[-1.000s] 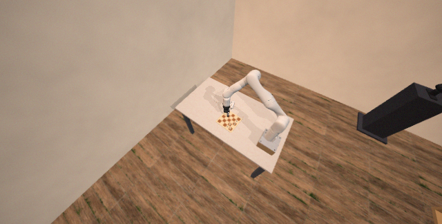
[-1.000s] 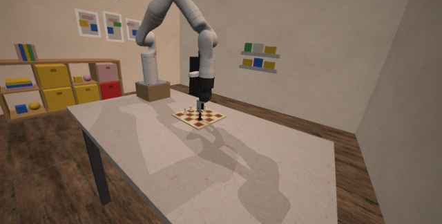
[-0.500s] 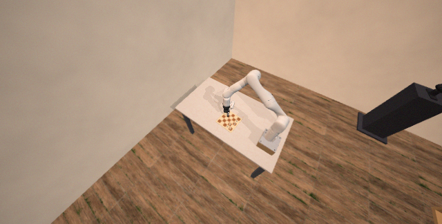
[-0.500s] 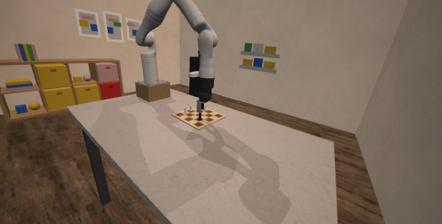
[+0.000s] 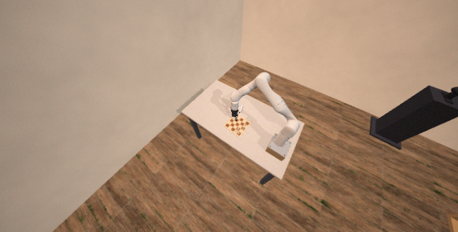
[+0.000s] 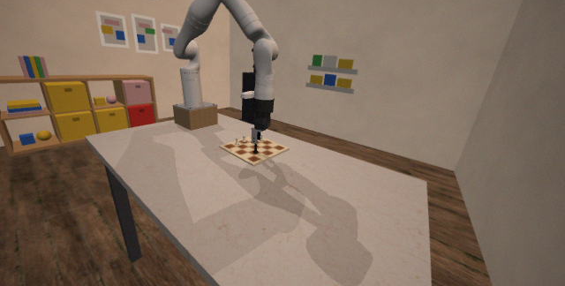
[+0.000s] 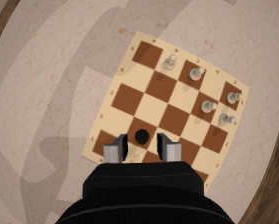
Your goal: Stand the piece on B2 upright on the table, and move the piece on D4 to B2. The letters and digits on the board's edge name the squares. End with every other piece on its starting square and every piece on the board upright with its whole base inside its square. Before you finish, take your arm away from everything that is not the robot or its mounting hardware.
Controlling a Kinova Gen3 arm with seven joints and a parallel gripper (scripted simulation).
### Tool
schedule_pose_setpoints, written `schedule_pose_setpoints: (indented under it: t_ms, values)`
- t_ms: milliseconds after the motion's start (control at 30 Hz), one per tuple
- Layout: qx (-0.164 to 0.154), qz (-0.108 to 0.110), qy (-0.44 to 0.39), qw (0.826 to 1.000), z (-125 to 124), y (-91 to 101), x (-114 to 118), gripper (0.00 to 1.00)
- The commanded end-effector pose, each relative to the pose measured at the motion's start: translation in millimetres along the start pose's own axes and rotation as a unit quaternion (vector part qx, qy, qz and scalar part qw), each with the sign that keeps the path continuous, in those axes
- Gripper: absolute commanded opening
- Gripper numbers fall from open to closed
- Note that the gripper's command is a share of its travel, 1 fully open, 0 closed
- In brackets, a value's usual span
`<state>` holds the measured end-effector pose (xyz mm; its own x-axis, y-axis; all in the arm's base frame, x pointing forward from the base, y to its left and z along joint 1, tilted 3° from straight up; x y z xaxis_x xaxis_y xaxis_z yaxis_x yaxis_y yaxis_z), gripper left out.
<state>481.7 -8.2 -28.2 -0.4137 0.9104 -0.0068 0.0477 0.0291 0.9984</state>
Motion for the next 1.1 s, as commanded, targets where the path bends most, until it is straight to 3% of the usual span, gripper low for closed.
schedule_pose_setpoints:
  t_ms: [0, 233, 700, 1067]
  values:
    - [-0.001, 0.000, 0.000, 1.000, 1, 0.3, 0, 0.73]
    - [-0.001, 0.000, 0.000, 1.000, 1, -4.9, 0, 0.73]
    - [-0.001, 0.000, 0.000, 1.000, 1, -33.3, 0, 0.73]
    - [-0.001, 0.000, 0.000, 1.000, 1, -36.7, 0, 0.73]
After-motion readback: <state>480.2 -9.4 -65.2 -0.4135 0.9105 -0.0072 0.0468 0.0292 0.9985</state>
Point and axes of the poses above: the point where the finger pads meet when closed, its own y axis back along the fingers, its own x axis across the jaws, z = x × y, the point moved 3 cm from there along y, back along the fingers, and after that the axes turned 1 degree about y, right-handed, at the moved point
